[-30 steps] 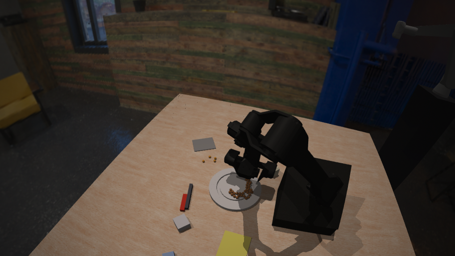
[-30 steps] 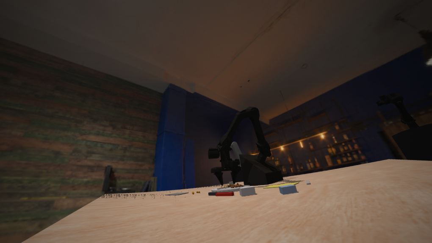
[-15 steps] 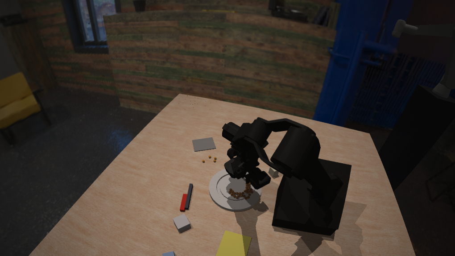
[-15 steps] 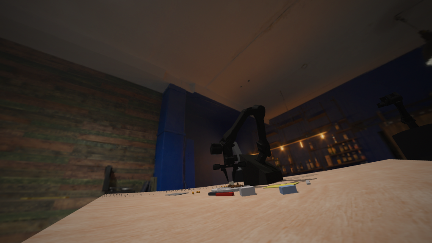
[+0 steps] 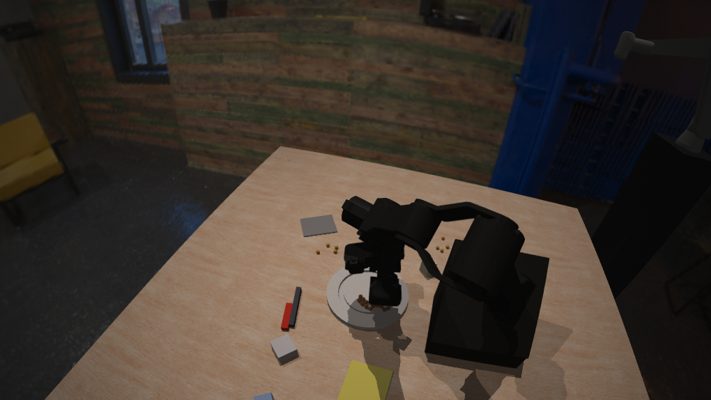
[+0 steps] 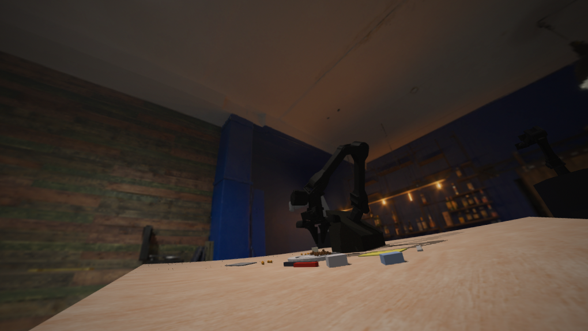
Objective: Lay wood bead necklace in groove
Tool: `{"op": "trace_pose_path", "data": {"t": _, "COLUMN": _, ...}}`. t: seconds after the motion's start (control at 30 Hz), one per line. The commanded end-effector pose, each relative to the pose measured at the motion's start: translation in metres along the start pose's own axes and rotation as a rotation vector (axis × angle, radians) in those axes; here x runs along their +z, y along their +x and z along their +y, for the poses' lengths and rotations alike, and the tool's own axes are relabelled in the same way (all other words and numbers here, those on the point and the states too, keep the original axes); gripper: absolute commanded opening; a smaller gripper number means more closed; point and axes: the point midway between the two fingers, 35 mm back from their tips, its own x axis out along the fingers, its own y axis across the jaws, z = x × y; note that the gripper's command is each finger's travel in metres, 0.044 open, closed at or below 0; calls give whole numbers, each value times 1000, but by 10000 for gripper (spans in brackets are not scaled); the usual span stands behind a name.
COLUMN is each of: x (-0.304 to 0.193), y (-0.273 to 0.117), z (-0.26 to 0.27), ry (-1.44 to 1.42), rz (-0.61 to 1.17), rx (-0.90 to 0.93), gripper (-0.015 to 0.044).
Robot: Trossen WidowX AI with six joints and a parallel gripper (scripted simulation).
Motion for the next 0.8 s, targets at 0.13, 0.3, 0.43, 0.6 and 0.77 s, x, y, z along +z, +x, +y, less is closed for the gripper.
{"op": "trace_pose_path", "data": {"t": 0.13, "x": -5, "y": -2, "z": 26, "ry": 413, "rz": 20, "rx": 19, "gripper": 120}}
{"op": "trace_pose_path", "data": {"t": 0.3, "x": -5, "y": -2, "z": 26, "ry": 413, "rz": 20, "rx": 19, "gripper": 120}}
{"op": "trace_pose_path", "data": {"t": 0.43, "x": -5, "y": -2, "z": 26, "ry": 413, "rz": 20, "rx": 19, "gripper": 120}}
{"op": "trace_pose_path", "data": {"t": 0.6, "x": -5, "y": 9, "z": 26, "ry": 413, "rz": 20, "rx": 19, "gripper": 120}}
{"op": "trace_pose_path", "data": {"t": 0.77, "x": -2, "y": 6, "z": 24, "ry": 402, "rz": 10, "rx": 13, "gripper": 120}}
